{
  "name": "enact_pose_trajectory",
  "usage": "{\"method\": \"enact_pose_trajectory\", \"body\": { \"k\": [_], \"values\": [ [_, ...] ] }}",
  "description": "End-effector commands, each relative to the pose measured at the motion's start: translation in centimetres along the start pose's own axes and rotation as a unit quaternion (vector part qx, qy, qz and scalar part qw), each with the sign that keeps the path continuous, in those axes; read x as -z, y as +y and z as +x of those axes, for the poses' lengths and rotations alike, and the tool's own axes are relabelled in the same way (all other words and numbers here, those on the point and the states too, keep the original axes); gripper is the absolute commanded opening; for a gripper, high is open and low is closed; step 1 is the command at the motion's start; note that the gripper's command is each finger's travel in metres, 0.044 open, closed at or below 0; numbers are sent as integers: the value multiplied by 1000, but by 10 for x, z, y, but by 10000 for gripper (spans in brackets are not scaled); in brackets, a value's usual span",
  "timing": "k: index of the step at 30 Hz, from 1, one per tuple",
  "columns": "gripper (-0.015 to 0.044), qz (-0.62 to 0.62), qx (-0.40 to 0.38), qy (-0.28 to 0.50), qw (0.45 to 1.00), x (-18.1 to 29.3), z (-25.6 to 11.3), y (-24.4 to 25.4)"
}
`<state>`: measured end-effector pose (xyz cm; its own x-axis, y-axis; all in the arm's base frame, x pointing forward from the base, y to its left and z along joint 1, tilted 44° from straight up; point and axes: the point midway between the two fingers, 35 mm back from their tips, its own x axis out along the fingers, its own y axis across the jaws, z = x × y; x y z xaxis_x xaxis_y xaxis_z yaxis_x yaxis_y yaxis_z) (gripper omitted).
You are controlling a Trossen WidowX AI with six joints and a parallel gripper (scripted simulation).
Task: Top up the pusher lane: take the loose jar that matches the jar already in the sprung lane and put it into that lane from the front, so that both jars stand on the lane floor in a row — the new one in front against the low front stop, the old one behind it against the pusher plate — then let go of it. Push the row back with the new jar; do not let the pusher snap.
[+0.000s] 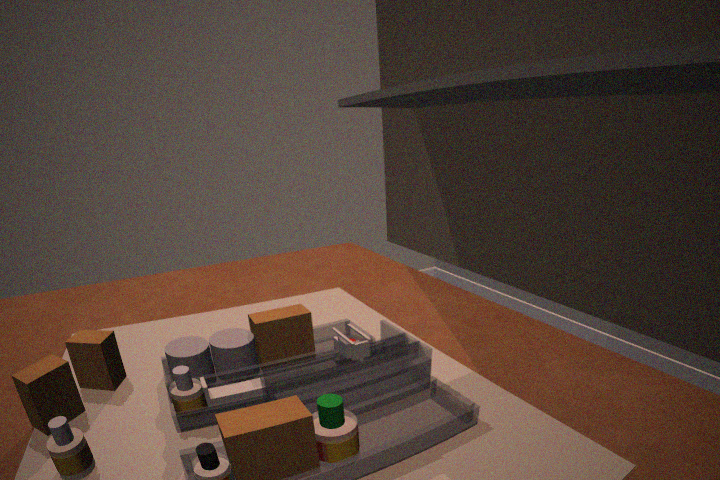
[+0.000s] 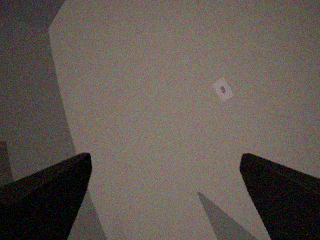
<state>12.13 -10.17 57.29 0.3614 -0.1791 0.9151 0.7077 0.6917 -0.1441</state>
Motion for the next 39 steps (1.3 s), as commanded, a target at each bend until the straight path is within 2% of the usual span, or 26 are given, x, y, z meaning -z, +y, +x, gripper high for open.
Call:
{"method": "enact_pose_trajectory", "body": {
  "k": [1, 5, 9, 12, 16, 21, 27, 33, 39],
  "values": [
    [426, -6, 0, -4, 1000, -3, 0, -1],
    [440, -126, 8, -92, 988, -62, -9, -5],
    [440, -271, 19, -193, 943, -128, -28, 6],
    [440, -377, 30, -265, 887, -172, -48, 25],
    [440, -506, 45, -355, 785, -219, -81, 63],
    [440, -635, 65, -455, 621, -253, -127, 125],
    [440, -731, 85, -553, 391, -254, -183, 205],
    [440, -750, 104, -637, 141, -218, -240, 280],
    [440, -687, 124, -709, -102, -151, -295, 335]
  ]
}}
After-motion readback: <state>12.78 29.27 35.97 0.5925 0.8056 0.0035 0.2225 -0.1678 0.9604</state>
